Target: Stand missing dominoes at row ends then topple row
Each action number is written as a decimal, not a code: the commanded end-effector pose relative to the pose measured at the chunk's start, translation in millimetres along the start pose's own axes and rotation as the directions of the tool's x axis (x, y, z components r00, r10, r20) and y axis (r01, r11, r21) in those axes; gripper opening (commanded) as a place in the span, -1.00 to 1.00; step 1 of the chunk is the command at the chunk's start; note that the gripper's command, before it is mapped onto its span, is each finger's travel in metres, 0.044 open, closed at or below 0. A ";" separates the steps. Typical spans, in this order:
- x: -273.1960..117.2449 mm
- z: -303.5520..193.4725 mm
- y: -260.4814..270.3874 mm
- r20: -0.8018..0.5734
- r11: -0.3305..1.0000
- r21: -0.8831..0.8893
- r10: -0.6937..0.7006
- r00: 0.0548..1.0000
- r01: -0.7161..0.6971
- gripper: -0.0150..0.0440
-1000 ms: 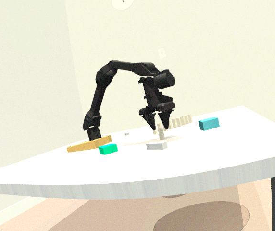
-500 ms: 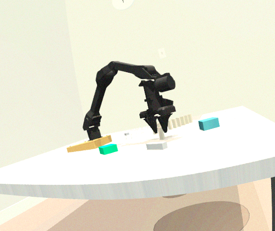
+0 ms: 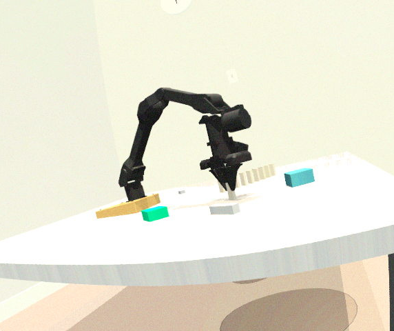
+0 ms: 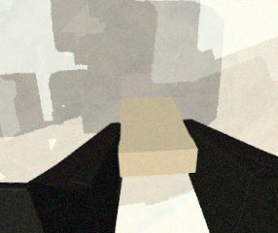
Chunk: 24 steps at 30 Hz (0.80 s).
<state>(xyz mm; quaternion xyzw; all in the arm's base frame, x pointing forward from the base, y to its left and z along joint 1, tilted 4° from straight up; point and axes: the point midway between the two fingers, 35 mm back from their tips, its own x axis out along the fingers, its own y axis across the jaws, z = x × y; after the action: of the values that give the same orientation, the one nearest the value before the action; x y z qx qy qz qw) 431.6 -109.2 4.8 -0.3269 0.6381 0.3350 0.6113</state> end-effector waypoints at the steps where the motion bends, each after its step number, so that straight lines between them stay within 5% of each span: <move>1: 0.0 0.5 -0.1 0.003 1.000 -0.006 0.004 1.000 -0.004 -0.13; 11: -106.6 0.2 -1.9 0.000 1.000 0.000 0.000 1.000 0.000 -0.13; 17: -116.2 5.1 6.0 0.000 1.000 0.002 0.001 1.000 -0.001 -0.13; 24: -132.1 49.2 82.5 0.002 1.000 0.020 0.009 1.000 -0.009 -0.13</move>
<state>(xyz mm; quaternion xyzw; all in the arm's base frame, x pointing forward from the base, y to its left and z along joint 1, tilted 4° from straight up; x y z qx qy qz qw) 413.5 -58.0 125.4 -0.3157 0.6481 0.3312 0.6088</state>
